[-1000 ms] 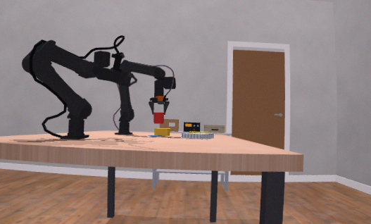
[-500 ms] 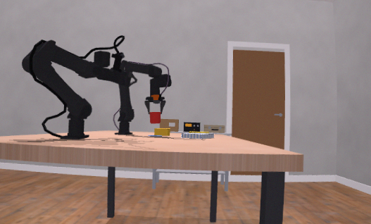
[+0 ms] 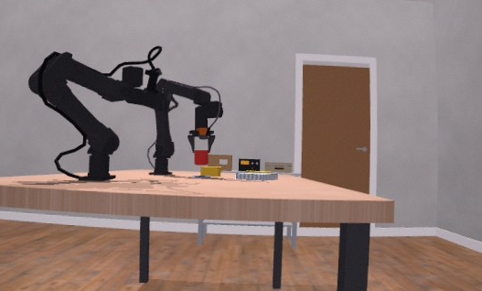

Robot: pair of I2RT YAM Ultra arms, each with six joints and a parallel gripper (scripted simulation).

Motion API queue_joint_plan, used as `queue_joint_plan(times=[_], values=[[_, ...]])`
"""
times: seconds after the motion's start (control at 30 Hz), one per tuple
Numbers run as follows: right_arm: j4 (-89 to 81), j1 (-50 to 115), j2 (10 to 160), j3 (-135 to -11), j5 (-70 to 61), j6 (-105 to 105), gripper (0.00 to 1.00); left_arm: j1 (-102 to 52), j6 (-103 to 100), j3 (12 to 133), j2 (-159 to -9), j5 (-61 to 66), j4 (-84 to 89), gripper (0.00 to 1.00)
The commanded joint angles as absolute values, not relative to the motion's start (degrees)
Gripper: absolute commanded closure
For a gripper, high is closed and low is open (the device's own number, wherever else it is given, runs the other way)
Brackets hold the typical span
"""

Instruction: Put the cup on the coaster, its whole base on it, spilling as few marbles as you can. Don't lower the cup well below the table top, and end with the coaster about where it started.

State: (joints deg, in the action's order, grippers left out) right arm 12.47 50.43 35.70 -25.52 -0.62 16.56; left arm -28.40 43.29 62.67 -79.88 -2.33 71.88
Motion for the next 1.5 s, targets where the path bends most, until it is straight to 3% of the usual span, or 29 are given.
queue_joint_plan(times=[0.0,1.47], values=[[12.25,49.88,34.32,-25.05,-0.55,16.78,0.00,-28.45,42.82,61.90,-80.01,-2.70,69.53,1.00],[12.25,49.88,34.32,-25.05,-0.55,16.78,0.00,-28.51,42.84,53.85,-81.73,-2.71,59.69,1.00]])
